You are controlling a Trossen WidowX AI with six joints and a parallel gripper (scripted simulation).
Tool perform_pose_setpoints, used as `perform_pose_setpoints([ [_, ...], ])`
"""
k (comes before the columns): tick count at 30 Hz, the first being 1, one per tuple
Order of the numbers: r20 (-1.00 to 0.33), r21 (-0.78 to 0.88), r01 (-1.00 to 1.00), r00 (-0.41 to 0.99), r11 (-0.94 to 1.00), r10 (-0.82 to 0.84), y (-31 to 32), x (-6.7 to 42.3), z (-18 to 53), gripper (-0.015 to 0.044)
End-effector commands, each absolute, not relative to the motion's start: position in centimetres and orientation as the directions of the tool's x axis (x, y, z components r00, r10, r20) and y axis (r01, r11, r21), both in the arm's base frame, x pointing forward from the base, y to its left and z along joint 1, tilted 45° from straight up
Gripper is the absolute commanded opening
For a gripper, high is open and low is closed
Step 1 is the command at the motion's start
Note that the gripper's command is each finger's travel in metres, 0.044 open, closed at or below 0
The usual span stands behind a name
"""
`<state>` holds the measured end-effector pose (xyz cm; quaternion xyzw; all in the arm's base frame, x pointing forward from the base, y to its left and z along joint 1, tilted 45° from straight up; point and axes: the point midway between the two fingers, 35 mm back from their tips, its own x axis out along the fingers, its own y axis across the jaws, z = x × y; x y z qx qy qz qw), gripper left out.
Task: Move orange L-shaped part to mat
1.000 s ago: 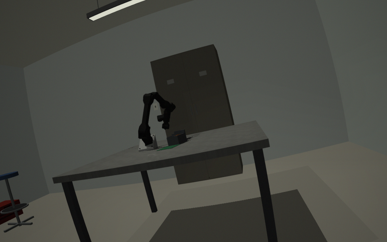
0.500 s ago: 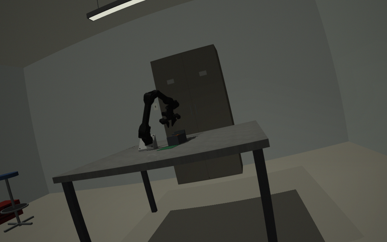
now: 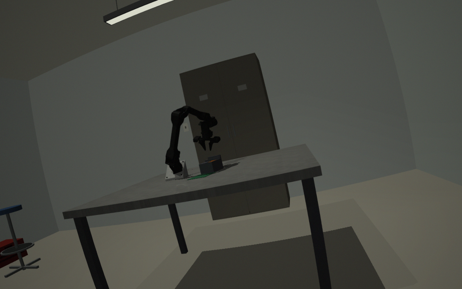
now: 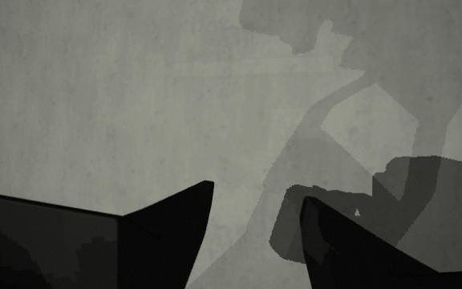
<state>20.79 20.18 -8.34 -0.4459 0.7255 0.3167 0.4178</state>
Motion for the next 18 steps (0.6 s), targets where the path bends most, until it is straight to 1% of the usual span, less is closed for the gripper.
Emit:
perform_pose_setpoints([
  [1,-0.844,-0.354,-0.538,-0.169,0.765,-0.509,16.0,24.1,-3.1,0.0180],
  [5,-0.816,-0.487,-0.340,-0.153,0.805,-0.558,14.2,24.9,-1.4,0.0180],
  [10,-0.775,-0.614,-0.068,-0.134,0.786,-0.617,12.0,25.7,0.8,0.0180],
  [15,-0.730,-0.681,0.209,-0.118,0.702,-0.673,9.9,26.4,3.1,0.0180],
  [18,-0.716,-0.687,0.290,-0.113,0.666,-0.689,9.2,26.6,3.8,0.0180],
])
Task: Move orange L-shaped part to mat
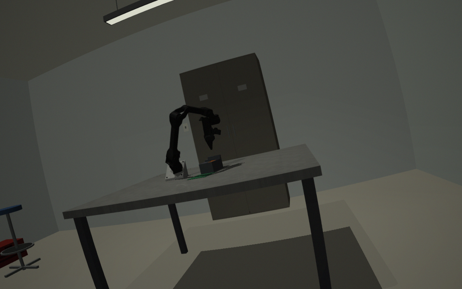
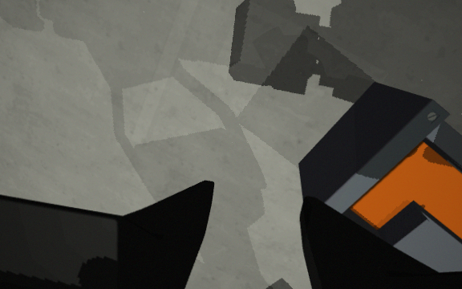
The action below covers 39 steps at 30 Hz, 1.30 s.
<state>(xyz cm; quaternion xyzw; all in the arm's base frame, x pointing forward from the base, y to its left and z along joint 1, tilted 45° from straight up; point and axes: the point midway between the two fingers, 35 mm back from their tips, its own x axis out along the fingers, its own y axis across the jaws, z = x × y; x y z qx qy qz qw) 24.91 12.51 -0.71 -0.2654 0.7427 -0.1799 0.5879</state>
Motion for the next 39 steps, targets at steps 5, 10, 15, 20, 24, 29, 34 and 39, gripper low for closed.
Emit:
perform_pose_setpoints([
  [5,-0.716,-0.687,0.290,-0.113,0.666,-0.689,9.2,26.6,3.8,0.0180],
  [10,-0.716,-0.687,0.290,-0.113,0.666,-0.689,9.2,26.6,3.8,0.0180],
  [15,-0.716,-0.687,0.290,-0.113,0.666,-0.689,8.7,26.6,3.3,0.0180],
  [20,-0.715,-0.687,0.290,-0.112,0.666,-0.690,5.5,26.2,0.0,0.0180],
  [24,-0.714,-0.689,0.291,-0.112,0.664,-0.691,4.0,25.8,-1.4,0.0180],
  [29,-0.714,-0.689,0.291,-0.112,0.664,-0.691,4.0,25.8,-1.5,0.0180],
  [34,-0.714,-0.689,0.291,-0.112,0.664,-0.691,3.5,25.8,-1.9,0.0180],
  [39,-0.714,-0.689,0.291,-0.112,0.664,-0.691,3.0,25.7,-2.5,0.0180],
])
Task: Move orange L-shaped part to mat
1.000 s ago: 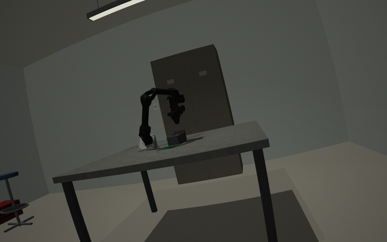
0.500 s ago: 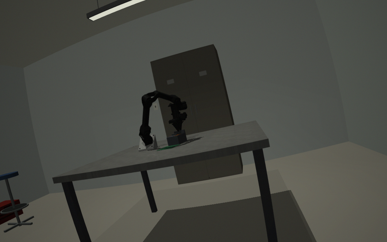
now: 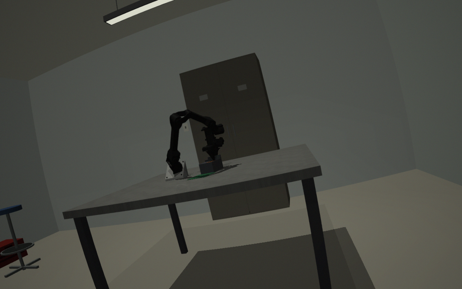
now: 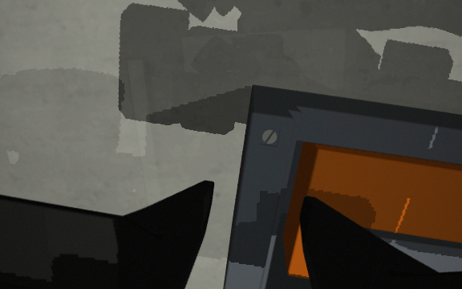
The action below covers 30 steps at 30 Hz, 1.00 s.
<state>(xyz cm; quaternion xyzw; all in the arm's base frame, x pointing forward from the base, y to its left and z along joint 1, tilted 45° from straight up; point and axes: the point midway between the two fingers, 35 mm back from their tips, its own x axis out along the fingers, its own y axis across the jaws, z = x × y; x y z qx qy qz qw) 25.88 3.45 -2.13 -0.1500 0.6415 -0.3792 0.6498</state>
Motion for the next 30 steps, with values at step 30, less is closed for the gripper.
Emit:
perform_pose_setpoints([
  [30,-0.713,-0.690,0.291,-0.112,0.663,-0.692,1.5,25.4,-4.0,0.0180],
])
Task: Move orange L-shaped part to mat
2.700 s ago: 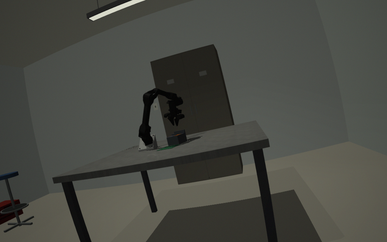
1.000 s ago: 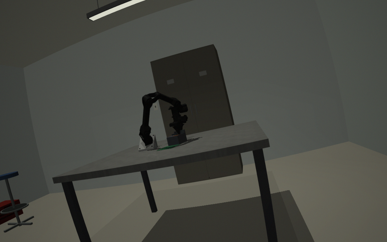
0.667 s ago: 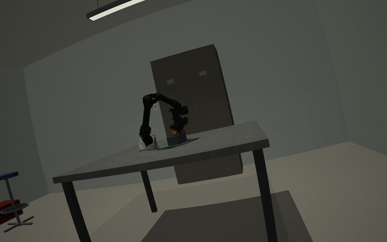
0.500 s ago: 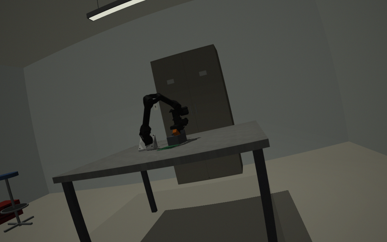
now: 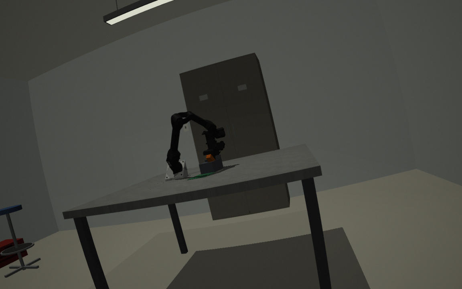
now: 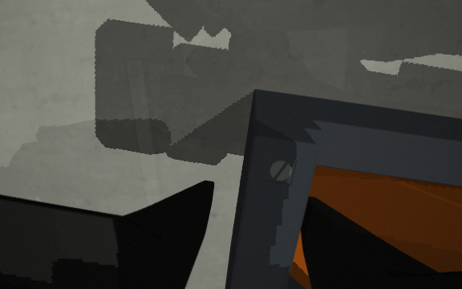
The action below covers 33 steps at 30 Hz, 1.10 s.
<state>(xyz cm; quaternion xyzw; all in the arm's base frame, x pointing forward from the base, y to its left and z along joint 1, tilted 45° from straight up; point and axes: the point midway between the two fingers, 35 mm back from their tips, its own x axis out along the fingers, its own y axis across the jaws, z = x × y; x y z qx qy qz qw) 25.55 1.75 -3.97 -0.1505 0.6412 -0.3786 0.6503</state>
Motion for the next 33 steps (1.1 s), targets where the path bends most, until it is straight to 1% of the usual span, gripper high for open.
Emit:
perform_pose_setpoints([
  [1,-0.720,-0.681,0.299,-0.109,0.668,-0.685,1.7,25.6,-4.0,0.0180],
  [17,-0.714,-0.688,0.291,-0.111,0.664,-0.691,3.5,26.0,-3.6,0.0180],
  [21,-0.716,-0.687,0.291,-0.111,0.667,-0.689,5.4,26.5,-1.4,0.0180],
  [26,-0.716,-0.687,0.290,-0.113,0.666,-0.689,9.0,26.6,3.6,0.0180],
  [33,-0.716,-0.687,0.283,-0.101,0.670,-0.691,9.1,26.7,3.4,0.0180],
])
